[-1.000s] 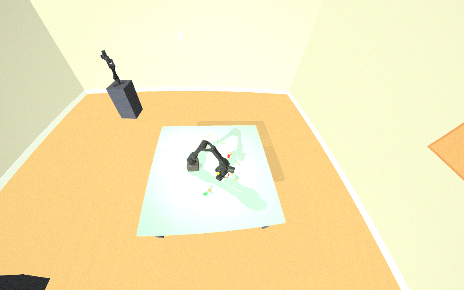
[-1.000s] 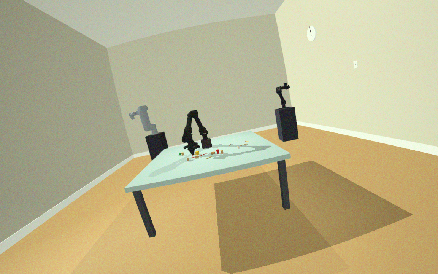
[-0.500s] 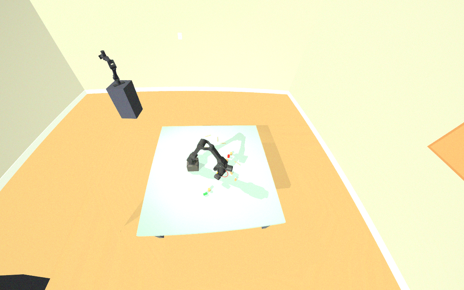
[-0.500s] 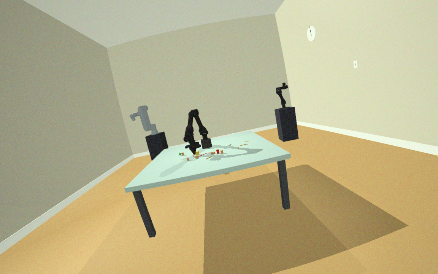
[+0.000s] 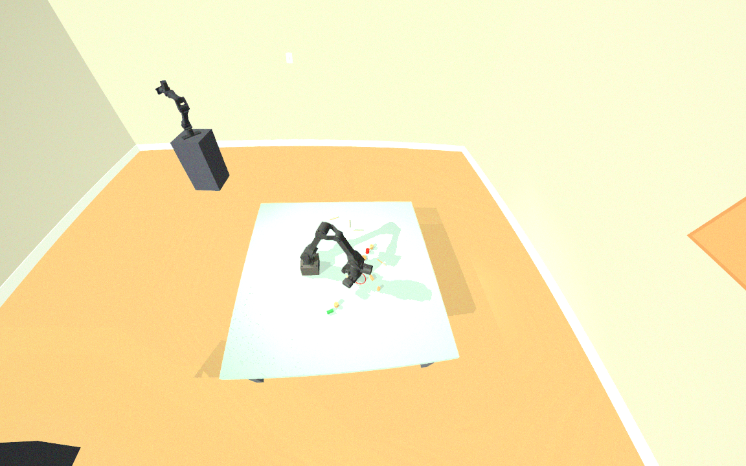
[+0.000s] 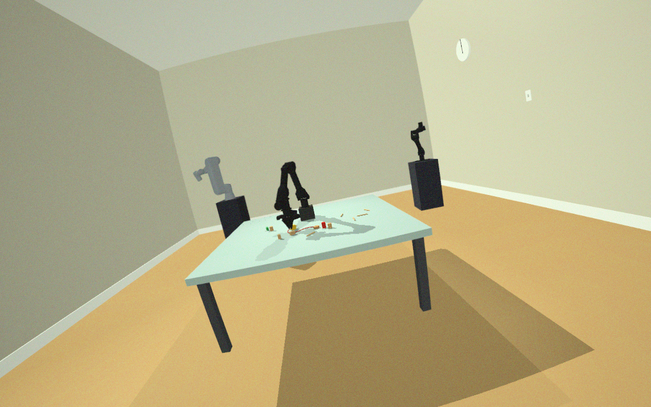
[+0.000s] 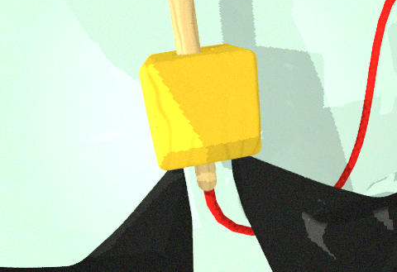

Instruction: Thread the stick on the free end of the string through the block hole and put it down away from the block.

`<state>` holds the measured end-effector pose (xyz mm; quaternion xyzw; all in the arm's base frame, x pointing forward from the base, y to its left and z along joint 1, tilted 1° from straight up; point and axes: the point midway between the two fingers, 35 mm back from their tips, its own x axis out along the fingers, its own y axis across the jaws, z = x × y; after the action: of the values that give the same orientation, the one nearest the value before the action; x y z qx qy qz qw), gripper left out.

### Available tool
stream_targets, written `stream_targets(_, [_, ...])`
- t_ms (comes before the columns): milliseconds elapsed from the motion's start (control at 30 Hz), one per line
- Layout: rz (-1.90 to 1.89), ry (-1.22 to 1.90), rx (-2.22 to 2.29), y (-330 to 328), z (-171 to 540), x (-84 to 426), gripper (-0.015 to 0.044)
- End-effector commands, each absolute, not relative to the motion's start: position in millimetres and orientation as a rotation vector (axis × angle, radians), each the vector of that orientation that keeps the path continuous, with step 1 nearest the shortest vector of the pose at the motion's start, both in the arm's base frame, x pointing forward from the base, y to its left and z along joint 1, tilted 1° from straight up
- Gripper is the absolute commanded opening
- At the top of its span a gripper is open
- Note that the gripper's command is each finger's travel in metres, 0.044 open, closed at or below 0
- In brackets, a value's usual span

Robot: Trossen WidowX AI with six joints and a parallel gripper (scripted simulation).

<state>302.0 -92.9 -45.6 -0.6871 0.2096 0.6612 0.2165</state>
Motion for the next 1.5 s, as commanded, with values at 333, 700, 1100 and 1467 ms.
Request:
stream_targets(333, [1.832, 0.581, -1.904, -94.0, 34.8, 301.6, 0.0123])
stream_targets(700, [1.404, 1.006, -1.481, -88.4, 33.4, 296.8, 0.0123])
stream_targets(1100, [0.574, 1.457, -0.585, -76.1, 32.3, 278.9, 0.0123])
stream_targets(1467, [0.085, 1.548, -0.070, -68.6, 31.1, 267.1, 0.0123])
